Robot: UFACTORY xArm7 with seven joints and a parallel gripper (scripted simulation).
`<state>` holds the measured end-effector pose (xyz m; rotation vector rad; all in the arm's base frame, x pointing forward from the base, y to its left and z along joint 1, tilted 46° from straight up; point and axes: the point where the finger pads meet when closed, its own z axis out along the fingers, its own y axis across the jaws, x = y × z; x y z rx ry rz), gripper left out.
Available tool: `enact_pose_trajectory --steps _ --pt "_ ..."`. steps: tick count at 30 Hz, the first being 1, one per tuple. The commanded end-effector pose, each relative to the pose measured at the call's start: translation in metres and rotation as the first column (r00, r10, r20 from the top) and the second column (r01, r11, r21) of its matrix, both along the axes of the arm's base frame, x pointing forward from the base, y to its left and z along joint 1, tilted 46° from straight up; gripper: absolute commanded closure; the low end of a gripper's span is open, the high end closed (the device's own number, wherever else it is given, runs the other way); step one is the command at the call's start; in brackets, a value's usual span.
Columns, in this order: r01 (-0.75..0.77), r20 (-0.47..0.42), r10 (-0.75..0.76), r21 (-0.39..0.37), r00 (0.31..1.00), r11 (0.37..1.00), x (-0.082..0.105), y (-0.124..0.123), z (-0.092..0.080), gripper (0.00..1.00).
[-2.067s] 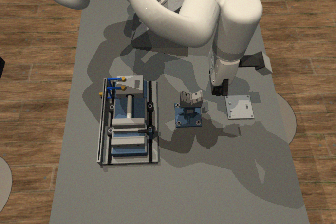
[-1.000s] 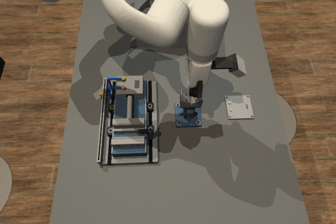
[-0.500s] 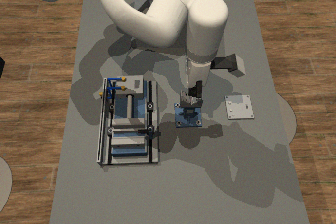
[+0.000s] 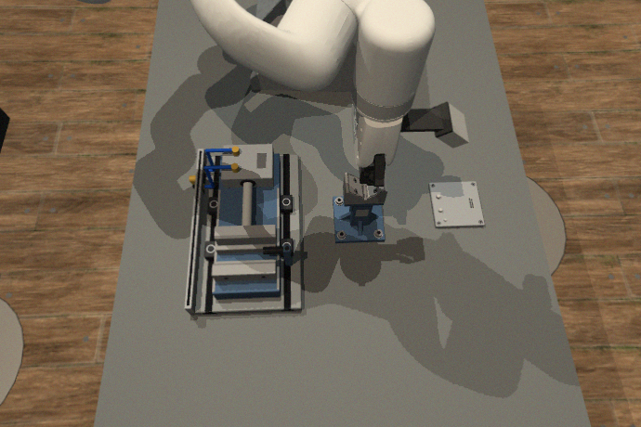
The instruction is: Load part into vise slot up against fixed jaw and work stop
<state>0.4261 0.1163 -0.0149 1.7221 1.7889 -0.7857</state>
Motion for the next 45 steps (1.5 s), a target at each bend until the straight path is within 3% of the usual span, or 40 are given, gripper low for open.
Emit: enact_pose_trajectory --steps 1,20,45 --pt "-0.003 0.003 0.003 0.009 1.0 1.0 0.0008 0.0024 0.0012 1.0" --pt "0.0 0.001 0.0 0.07 1.0 0.998 0.0016 0.002 0.0025 1.0" --pt "0.01 -0.005 -0.009 0.278 1.0 0.961 0.0017 0.0 0.004 1.0"
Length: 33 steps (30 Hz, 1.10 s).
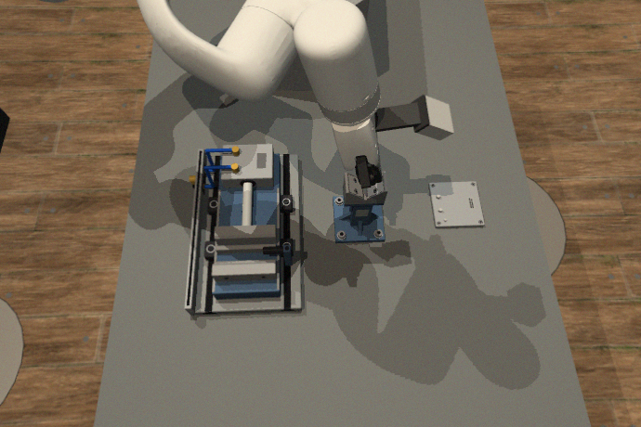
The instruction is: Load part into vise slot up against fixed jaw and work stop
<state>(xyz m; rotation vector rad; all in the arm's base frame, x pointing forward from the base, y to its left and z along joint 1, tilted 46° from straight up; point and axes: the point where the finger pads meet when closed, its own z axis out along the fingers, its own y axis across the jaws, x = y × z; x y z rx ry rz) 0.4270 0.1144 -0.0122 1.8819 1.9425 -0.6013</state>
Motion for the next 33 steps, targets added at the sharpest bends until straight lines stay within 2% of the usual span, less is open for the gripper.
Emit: enact_pose_trajectory --steps 1,14,24,26,33 --pt "-0.001 0.002 0.001 0.055 1.0 0.998 0.0008 0.0018 0.0014 1.0" --pt "0.005 -0.001 -0.005 0.186 1.0 0.982 0.0008 0.0004 0.002 1.0" --pt "0.011 -0.005 -0.01 0.305 1.0 0.952 0.0009 -0.0009 0.0024 1.0" --pt "0.011 -0.005 -0.01 0.305 1.0 0.952 0.0009 -0.0009 0.0024 1.0" --pt "0.015 -0.007 -0.013 0.38 1.0 0.925 0.0009 -0.0018 0.0026 1.0"
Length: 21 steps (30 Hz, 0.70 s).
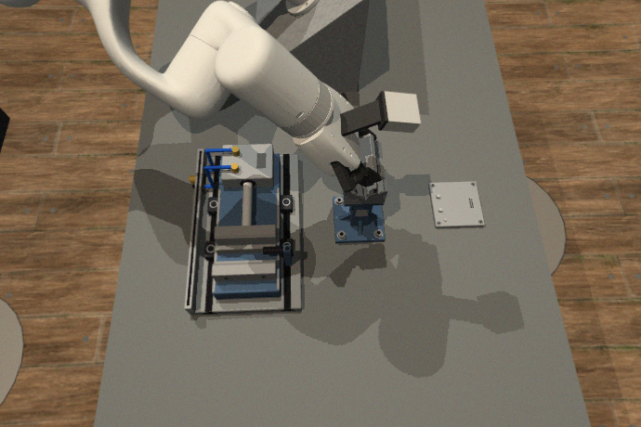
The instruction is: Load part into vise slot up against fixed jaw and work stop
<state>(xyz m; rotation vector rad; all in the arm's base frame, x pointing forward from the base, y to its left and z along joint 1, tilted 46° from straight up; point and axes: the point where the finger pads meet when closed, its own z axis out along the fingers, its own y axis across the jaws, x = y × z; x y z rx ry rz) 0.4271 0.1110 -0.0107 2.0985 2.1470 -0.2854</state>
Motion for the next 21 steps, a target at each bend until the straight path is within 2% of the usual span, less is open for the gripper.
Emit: enact_pose_trajectory --steps 1,8,21 --pt "-0.001 0.001 0.001 0.053 1.0 0.999 0.0008 0.0014 0.0012 1.0" --pt "0.001 0.0 -0.001 0.113 1.0 0.994 0.0008 0.0008 0.0012 1.0" --pt "0.004 -0.002 -0.004 0.172 1.0 0.985 0.0008 0.0001 0.0013 1.0"
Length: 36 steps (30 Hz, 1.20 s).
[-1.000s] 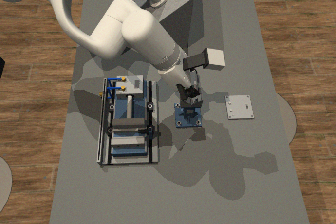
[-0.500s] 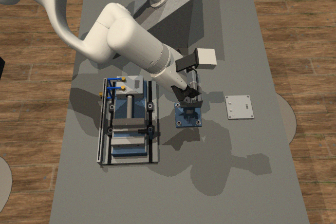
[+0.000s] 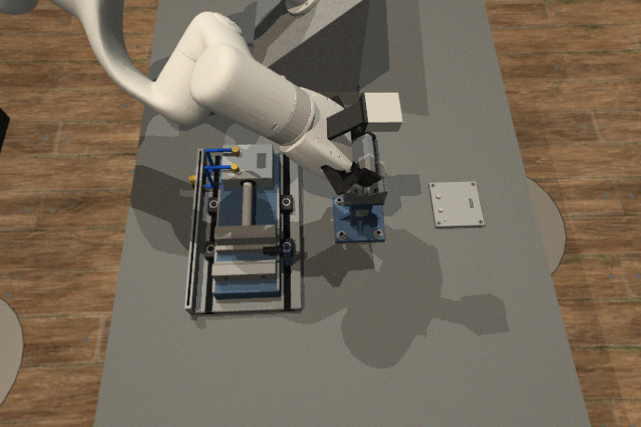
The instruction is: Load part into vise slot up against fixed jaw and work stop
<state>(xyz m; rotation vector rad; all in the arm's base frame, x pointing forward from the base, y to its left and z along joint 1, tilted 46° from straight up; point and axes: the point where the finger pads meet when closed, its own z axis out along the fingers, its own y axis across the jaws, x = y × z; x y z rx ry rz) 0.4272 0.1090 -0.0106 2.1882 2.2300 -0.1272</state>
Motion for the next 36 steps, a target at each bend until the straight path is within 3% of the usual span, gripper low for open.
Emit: enact_pose_trajectory --steps 1,36 --pt "-0.003 0.002 0.003 0.022 1.0 1.0 0.0007 0.0021 0.0012 1.0" --pt "-0.002 0.002 0.002 0.047 1.0 0.999 0.0008 0.0017 0.0013 1.0"
